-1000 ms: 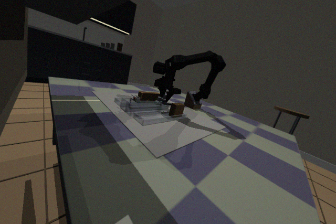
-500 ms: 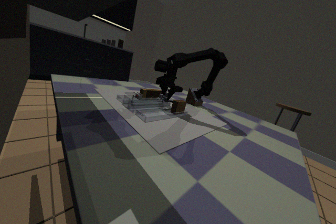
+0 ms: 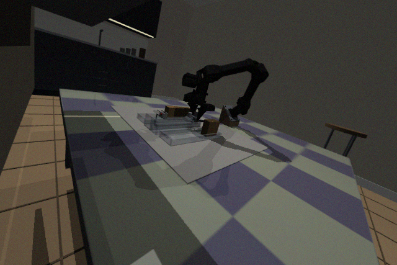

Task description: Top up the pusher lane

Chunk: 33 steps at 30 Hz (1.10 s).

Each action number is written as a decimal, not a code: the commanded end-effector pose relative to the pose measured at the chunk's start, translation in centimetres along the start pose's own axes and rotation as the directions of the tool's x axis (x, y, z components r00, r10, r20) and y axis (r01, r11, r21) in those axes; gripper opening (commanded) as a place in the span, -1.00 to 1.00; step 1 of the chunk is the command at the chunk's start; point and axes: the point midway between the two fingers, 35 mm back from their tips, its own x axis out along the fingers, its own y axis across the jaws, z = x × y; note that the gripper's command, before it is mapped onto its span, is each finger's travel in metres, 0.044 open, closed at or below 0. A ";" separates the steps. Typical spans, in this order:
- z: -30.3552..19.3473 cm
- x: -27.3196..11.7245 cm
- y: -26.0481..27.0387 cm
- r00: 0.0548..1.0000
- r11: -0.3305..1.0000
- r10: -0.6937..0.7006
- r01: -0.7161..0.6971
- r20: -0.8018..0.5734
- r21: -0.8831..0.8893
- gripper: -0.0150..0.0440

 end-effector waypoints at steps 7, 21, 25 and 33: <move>0.3 0.3 0.1 1.000 1.000 0.005 -0.005 0.014 -0.006 -0.49; 0.1 0.5 0.0 1.000 1.000 0.006 -0.005 0.014 -0.006 -0.49; 0.0 0.5 0.0 1.000 1.000 0.006 -0.005 0.014 -0.006 -0.49; -0.1 0.5 0.0 1.000 1.000 0.006 -0.005 0.014 -0.006 -0.49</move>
